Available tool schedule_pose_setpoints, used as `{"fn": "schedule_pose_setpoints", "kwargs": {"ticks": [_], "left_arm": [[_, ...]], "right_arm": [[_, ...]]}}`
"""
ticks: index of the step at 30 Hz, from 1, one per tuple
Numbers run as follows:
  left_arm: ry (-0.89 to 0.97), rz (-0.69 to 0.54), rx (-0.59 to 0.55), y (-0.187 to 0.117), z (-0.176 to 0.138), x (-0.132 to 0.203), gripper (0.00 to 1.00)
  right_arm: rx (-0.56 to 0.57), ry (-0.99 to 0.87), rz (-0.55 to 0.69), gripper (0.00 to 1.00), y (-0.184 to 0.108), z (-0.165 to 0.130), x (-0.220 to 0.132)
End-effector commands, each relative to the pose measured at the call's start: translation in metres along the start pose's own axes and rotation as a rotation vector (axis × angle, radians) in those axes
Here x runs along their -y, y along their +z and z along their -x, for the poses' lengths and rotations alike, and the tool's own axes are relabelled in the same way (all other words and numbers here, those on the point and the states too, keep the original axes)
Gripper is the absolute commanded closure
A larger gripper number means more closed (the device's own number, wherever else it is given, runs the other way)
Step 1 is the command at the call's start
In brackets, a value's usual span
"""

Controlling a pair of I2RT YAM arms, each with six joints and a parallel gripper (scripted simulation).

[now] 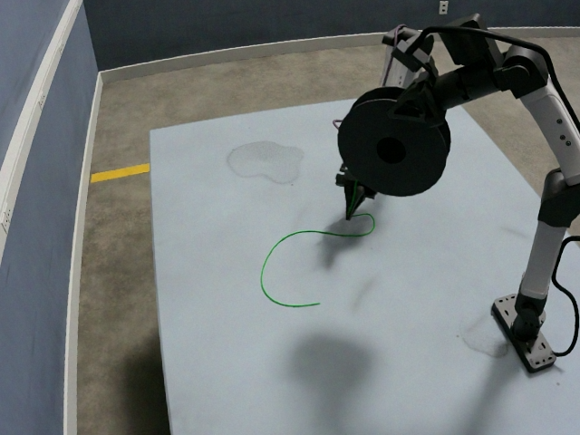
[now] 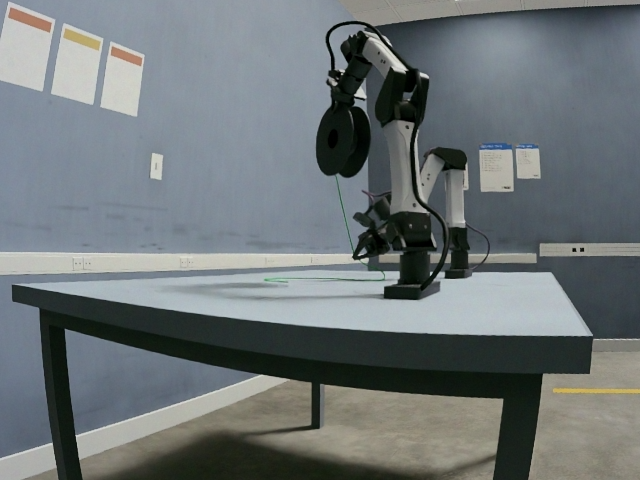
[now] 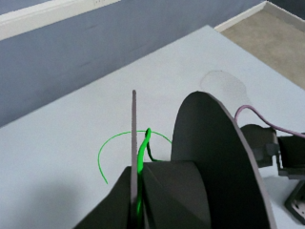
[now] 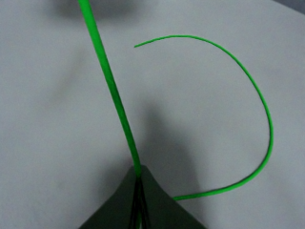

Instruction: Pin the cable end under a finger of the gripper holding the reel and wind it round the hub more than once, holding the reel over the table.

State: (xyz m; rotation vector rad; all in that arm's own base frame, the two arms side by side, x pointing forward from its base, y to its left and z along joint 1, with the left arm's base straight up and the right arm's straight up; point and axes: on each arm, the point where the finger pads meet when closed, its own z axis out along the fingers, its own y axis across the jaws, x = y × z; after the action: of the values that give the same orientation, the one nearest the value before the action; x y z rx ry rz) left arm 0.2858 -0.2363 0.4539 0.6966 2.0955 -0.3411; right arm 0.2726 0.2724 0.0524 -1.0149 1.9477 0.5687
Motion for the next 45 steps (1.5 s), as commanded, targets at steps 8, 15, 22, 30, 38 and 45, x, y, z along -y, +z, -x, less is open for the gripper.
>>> {"fn": "schedule_pose_setpoints", "kwargs": {"ticks": [8, 15, 22, 30, 38, 45], "left_arm": [[-0.027, 0.003, 0.111, -0.008, 0.028, -0.002, 1.0], [-0.027, 0.003, 0.111, -0.008, 0.028, -0.002, 1.0], [-0.027, 0.003, 0.111, -0.008, 0.028, -0.002, 1.0], [-0.027, 0.003, 0.111, -0.008, 0.028, -0.002, 1.0], [-0.027, 0.003, 0.111, -0.008, 0.028, -0.002, 1.0], [-0.027, 0.003, 0.111, -0.008, 0.028, -0.002, 1.0]], "right_arm": [[0.057, 0.007, -0.032, 1.0, -0.001, 0.011, -0.031], [0.062, 0.008, -0.032, 1.0, 0.001, 0.012, -0.052], [0.097, 0.013, -0.028, 1.0, 0.003, 0.03, -0.087], [0.054, 0.011, -0.03, 1.0, 0.003, 0.022, -0.131], [0.036, 0.004, -0.034, 1.0, 0.005, 0.025, -0.166], [0.036, 0.003, -0.035, 1.0, 0.015, 0.044, -0.211]]}}
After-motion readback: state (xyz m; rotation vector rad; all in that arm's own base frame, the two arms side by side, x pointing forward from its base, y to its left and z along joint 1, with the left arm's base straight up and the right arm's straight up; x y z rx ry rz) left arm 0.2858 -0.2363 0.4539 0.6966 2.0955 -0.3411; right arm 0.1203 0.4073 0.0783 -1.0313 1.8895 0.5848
